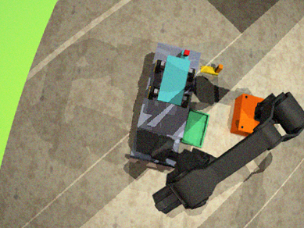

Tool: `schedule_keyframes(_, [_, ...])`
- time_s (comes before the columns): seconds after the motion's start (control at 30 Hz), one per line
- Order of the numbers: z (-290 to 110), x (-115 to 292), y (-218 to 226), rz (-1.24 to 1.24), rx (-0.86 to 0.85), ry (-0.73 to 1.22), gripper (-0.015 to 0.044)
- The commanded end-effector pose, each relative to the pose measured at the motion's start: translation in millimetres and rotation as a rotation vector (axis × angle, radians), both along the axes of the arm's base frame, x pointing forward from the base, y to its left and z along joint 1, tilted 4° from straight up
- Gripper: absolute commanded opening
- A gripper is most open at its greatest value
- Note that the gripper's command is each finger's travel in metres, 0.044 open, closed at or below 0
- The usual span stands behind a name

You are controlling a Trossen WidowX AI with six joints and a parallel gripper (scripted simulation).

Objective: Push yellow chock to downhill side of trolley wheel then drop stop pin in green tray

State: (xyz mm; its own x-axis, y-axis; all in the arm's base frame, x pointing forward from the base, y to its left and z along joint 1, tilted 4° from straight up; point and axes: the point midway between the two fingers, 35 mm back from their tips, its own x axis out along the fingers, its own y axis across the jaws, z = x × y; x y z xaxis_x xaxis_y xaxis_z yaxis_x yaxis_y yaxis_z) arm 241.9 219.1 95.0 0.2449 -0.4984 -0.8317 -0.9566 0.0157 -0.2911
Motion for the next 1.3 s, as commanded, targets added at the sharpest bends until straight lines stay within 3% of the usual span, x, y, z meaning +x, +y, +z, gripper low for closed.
schedule_keyframes(0.0, [0.1,0.3,-0.4,0.000,0.001,0.001,0.0374])
schedule_keyframes(0.23, [6.9,17.7,-21.7,-0.017,0.067,0.030,0.0190])
schedule_keyframes(0.8, [41.7,54.4,-94.3,0.069,0.237,0.039,0.0190])
schedule_keyframes(1.27, [52.5,61.3,-154.4,0.088,0.320,0.020,0.0190])
